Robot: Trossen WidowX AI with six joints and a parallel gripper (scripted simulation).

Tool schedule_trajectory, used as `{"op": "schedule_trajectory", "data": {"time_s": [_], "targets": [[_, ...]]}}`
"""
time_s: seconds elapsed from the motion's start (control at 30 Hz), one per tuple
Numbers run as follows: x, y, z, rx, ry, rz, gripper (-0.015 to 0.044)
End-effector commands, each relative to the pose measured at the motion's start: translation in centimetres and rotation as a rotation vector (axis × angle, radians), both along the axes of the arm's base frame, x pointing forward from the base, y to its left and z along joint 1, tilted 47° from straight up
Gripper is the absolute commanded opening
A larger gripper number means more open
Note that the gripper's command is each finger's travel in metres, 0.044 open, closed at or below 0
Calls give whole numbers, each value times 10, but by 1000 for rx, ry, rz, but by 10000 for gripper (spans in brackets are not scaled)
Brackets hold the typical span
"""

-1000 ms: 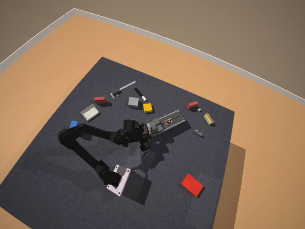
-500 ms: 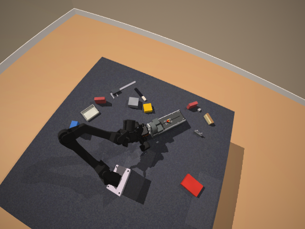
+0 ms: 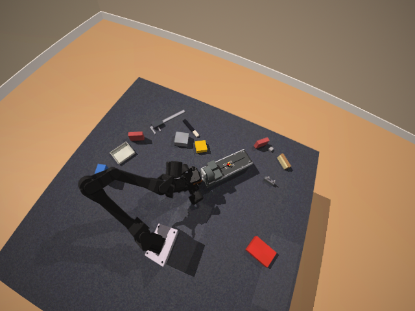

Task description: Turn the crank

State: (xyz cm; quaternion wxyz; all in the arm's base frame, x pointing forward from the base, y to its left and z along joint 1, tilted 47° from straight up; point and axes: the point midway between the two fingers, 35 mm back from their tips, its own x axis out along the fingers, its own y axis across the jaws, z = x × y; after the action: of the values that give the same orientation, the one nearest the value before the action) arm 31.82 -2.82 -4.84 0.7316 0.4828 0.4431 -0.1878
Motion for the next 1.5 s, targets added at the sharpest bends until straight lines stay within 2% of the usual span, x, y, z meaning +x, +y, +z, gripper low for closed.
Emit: {"op": "schedule_trajectory", "data": {"time_s": [0.0,1.47], "targets": [[7,6,3,8,-8,13,0],[14,9,12,8,-9,13,0]]}}
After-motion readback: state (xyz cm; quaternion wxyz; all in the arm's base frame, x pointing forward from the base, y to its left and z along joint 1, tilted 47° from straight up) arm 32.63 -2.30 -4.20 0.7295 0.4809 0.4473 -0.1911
